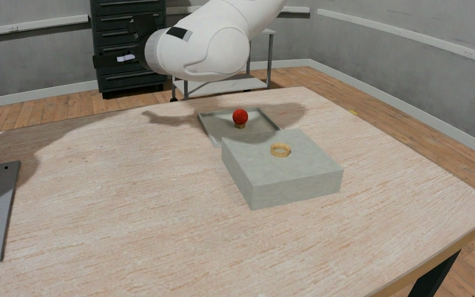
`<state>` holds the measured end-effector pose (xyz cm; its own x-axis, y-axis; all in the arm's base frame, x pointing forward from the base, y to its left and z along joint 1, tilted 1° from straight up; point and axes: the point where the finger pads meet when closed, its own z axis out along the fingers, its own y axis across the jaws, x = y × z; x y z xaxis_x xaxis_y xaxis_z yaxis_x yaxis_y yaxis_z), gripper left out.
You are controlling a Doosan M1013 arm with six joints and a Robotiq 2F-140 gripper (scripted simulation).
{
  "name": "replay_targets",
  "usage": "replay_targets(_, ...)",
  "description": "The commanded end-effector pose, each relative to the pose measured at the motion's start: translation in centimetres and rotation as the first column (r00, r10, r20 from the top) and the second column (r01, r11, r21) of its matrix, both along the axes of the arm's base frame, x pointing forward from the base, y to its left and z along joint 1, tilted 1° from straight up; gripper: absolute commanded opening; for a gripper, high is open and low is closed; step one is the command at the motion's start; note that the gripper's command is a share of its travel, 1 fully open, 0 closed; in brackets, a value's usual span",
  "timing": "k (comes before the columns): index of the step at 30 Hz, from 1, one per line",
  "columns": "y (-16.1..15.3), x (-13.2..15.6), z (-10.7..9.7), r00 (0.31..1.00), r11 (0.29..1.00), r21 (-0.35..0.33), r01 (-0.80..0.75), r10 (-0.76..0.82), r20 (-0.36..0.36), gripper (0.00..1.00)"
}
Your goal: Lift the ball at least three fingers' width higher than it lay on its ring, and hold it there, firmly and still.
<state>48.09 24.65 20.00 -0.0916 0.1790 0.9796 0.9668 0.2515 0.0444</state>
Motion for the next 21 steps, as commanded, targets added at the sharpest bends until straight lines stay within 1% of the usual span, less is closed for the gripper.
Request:
replay_targets(1,0.0,0.0,0.1,1.0,1.0,0.0,0.0,0.0,0.001,1.0)
replay_targets(18,0.0,0.0,0.0,1.0,1.0,-0.001,0.0,0.0,0.001,1.0)
replay_targets(20,-0.2,0.6,-0.1,1.0,1.0,-0.028,0.008,-0.008,0.003,1.0)
replay_targets(21,-0.4,1.3,-0.2,1.0,0.998,-0.061,0.019,-0.018,0.005,1.0)
